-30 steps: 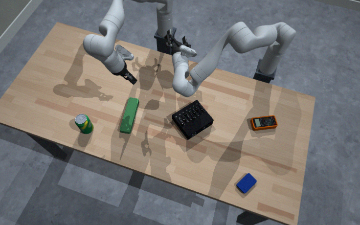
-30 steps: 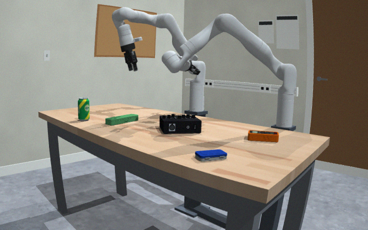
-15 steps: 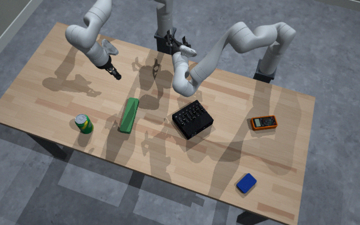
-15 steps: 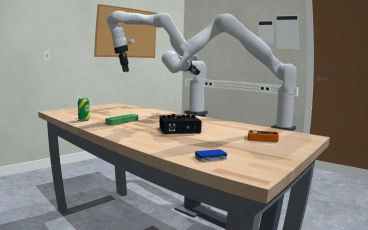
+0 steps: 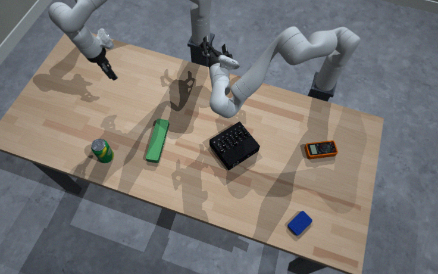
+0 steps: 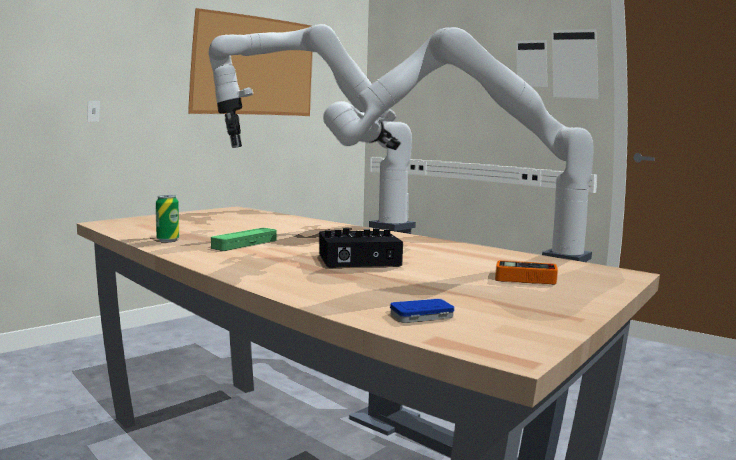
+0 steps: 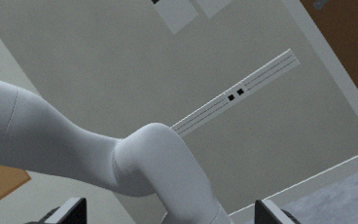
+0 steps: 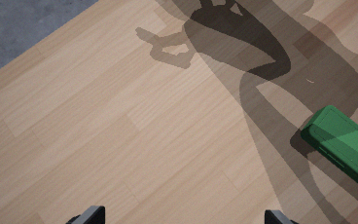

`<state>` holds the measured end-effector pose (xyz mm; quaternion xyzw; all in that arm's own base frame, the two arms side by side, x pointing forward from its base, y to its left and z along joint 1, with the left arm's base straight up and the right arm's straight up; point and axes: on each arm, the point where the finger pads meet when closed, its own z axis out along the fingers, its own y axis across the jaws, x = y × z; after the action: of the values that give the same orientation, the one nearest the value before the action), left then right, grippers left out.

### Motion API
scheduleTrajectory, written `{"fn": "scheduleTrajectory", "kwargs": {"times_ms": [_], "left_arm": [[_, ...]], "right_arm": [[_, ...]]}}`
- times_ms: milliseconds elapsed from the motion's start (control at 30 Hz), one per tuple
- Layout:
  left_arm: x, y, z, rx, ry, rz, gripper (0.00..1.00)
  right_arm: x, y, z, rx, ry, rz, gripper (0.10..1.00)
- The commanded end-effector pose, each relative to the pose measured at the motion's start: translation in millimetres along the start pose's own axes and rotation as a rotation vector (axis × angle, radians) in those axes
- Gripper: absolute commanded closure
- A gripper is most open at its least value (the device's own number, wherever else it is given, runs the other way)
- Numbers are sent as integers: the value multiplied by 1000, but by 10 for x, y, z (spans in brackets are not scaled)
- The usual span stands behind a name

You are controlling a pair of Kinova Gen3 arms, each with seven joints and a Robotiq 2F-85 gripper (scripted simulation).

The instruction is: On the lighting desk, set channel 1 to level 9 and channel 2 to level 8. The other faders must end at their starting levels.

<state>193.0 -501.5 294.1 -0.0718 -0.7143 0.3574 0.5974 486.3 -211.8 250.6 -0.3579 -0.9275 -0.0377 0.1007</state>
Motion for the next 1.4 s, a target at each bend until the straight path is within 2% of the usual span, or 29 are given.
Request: {"fn": "scheduleTrajectory", "kwargs": {"times_ms": [0, 167, 233, 367, 533, 733, 800, 1000, 1167, 1300, 1367], "left_arm": [[8, -6, 0, 0, 0, 2, 1], [8, -6, 0, 0, 0, 2, 1], [8, -6, 0, 0, 0, 2, 1], [8, -6, 0, 0, 0, 2, 1], [8, -6, 0, 0, 0, 2, 1], [8, -6, 0, 0, 0, 2, 1], [8, -6, 0, 0, 0, 2, 1], [8, -6, 0, 0, 0, 2, 1], [8, -6, 0, 0, 0, 2, 1], [8, -6, 0, 0, 0, 2, 1], [8, -6, 0, 0, 0, 2, 1]], "right_arm": [[-137, -558, 6, -26, -24, 78, 99], [-187, -1237, 52, -48, -47, 175, 99], [-187, -1237, 52, -48, -47, 175, 99], [-146, -1888, 117, -65, -70, 268, 99], [-9, -2555, 207, -80, -94, 366, 99], [273, -3302, 342, -93, -122, 482, 99], [273, -3302, 342, -93, -122, 482, 99], [689, -3994, 509, -100, -149, 602, 99], [1051, -4425, 643, -101, -167, 687, 99], [1318, -4678, 738, -101, -179, 743, 99], [1318, -4678, 738, -101, -179, 743, 99]]}}
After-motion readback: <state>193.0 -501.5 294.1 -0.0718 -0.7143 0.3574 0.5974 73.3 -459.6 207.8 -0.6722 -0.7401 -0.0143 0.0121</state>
